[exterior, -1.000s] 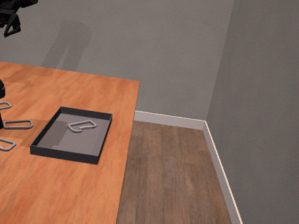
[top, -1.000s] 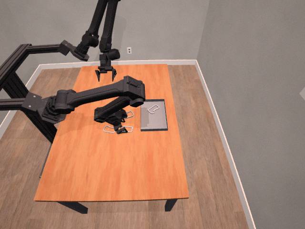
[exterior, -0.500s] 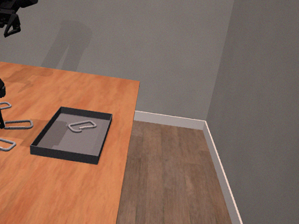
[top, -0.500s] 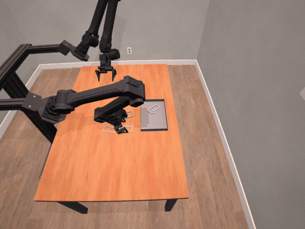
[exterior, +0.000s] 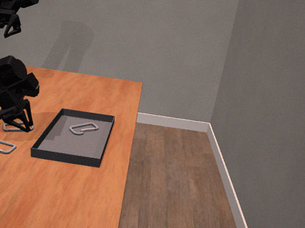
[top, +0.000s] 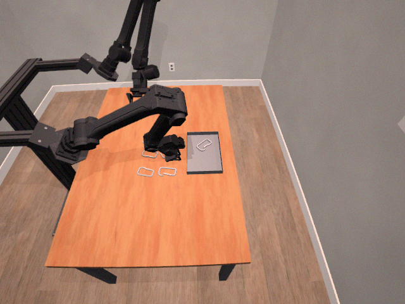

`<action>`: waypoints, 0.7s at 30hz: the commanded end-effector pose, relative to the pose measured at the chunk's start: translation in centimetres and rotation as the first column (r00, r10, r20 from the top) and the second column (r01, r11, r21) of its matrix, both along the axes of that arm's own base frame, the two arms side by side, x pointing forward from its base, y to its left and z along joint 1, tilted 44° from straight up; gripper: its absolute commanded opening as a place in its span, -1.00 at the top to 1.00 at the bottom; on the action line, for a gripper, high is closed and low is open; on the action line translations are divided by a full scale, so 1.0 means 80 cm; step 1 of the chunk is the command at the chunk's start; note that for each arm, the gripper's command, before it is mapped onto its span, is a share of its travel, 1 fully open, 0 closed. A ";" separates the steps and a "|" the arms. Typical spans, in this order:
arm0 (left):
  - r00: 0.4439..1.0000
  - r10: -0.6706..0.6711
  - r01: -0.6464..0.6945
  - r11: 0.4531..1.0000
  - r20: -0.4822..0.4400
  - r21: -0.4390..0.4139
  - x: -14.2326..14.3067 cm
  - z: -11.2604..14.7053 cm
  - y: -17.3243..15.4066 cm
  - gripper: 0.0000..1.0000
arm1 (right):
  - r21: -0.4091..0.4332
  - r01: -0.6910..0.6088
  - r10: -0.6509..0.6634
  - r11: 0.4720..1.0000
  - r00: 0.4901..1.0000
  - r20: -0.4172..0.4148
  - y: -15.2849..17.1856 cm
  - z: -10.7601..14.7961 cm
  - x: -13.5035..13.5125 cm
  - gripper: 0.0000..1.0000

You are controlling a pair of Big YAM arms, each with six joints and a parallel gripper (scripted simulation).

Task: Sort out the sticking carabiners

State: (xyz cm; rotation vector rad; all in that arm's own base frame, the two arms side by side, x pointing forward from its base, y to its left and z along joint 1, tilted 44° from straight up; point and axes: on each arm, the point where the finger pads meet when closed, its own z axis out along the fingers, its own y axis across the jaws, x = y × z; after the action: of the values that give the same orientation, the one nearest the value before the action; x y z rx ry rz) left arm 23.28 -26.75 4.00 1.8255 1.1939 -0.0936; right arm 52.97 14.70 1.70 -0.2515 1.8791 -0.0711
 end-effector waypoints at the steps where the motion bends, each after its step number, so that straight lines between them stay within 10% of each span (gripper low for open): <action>1: 1.000 -0.009 0.009 1.000 0.006 0.005 0.003 0.002 -0.003 -1.00 | 0.109 0.067 -0.053 0.992 0.990 -0.132 0.013 -0.014 -0.001 0.38; 13: 1.000 -0.009 0.009 1.000 0.006 0.005 0.003 0.002 -0.003 -1.00 | 0.005 0.358 -0.321 0.934 0.843 -0.432 -0.053 -0.044 -0.041 0.38; 21: 1.000 -0.009 0.009 1.000 0.006 0.005 0.003 0.002 -0.003 -1.00 | -0.043 0.364 -0.342 0.930 0.821 -0.458 -0.064 -0.052 -0.051 0.38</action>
State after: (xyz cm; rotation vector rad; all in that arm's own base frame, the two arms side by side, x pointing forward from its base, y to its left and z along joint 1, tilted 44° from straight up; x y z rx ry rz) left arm 23.28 -26.75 4.00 1.8255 1.1939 -0.0936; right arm 48.94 9.43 -2.42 0.1316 2.3766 -0.2389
